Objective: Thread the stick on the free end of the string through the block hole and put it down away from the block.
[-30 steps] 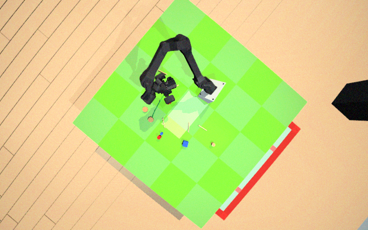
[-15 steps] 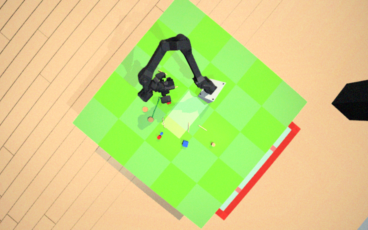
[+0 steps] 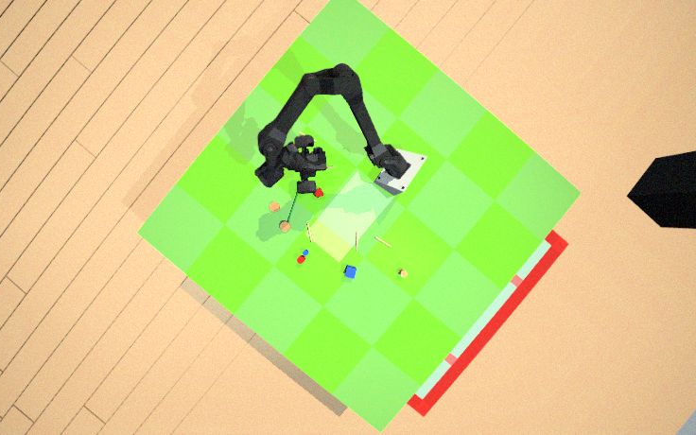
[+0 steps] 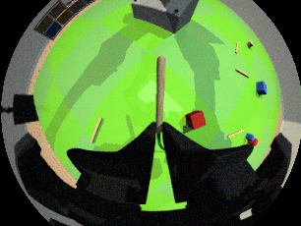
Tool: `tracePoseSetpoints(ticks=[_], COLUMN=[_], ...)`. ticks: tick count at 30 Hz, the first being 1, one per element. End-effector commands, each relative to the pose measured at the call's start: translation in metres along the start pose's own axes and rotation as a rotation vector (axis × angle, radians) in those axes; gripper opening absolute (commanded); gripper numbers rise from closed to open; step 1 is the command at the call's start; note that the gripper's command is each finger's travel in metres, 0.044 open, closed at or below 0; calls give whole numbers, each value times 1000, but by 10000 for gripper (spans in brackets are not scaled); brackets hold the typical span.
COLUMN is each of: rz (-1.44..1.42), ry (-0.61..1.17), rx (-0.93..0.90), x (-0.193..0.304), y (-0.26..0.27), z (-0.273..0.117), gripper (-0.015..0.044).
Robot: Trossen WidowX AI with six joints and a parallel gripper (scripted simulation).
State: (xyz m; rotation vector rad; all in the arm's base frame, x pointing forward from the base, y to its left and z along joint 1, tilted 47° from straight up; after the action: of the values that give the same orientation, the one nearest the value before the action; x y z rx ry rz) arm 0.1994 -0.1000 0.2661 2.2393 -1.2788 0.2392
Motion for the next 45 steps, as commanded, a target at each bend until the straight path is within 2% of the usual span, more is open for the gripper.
tracePoseSetpoints(ticks=[1, 45], rz=[54, 534], ry=[1, -23], rx=[24, 174], x=[4, 40], y=[2, 26], z=[-3, -13], gripper=[0, 0])
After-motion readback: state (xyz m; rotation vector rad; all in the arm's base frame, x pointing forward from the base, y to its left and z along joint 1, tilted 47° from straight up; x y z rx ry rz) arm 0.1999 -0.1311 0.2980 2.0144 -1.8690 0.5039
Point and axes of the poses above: the point midway between the two fingers, 35 mm back from their tips, its own z axis out along the fingers, its own y axis across the jaws, x = y × z, the point moved 8 cm from there along -z, back along the fingers, and after that the axes turned 9 degrees about z, right-handed, at the moved point
